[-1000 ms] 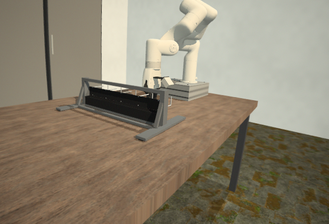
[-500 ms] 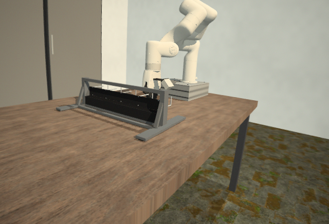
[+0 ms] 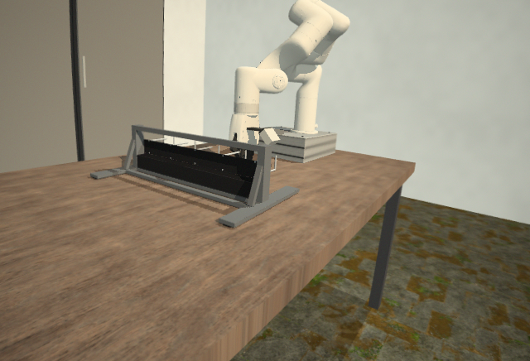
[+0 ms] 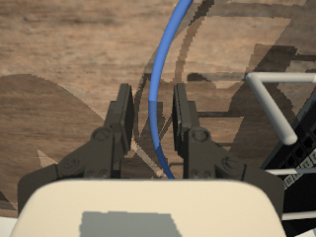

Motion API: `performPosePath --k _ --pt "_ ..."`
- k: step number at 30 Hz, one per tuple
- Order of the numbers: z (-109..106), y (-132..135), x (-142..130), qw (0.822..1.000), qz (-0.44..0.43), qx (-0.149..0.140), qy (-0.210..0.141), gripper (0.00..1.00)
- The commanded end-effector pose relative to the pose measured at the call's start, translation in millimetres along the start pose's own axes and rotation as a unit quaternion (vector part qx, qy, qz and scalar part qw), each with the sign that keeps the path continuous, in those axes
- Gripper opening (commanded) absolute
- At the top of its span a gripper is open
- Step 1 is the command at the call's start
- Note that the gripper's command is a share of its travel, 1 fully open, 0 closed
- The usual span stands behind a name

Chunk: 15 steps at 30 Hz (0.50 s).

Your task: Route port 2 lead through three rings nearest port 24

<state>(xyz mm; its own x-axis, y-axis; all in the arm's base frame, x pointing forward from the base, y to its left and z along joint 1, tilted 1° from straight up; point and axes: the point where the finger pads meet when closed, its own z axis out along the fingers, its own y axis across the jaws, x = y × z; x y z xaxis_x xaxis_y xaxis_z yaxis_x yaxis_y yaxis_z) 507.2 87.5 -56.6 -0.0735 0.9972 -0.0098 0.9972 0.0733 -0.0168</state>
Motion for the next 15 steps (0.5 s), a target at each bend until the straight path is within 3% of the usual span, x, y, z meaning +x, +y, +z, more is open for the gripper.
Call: performPosePath --k 1,12,13,15 --pt "-1.7 1.7 -0.1 1.000 0.000 -0.002 0.000 0.33" --pt "-1.7 1.7 -0.1 1.000 0.000 -0.002 0.000 0.33" --pt "-1.7 1.7 -0.1 1.000 0.000 -0.002 0.000 0.00" --pt "-1.7 1.7 -0.1 1.000 0.000 -0.002 0.000 0.00"
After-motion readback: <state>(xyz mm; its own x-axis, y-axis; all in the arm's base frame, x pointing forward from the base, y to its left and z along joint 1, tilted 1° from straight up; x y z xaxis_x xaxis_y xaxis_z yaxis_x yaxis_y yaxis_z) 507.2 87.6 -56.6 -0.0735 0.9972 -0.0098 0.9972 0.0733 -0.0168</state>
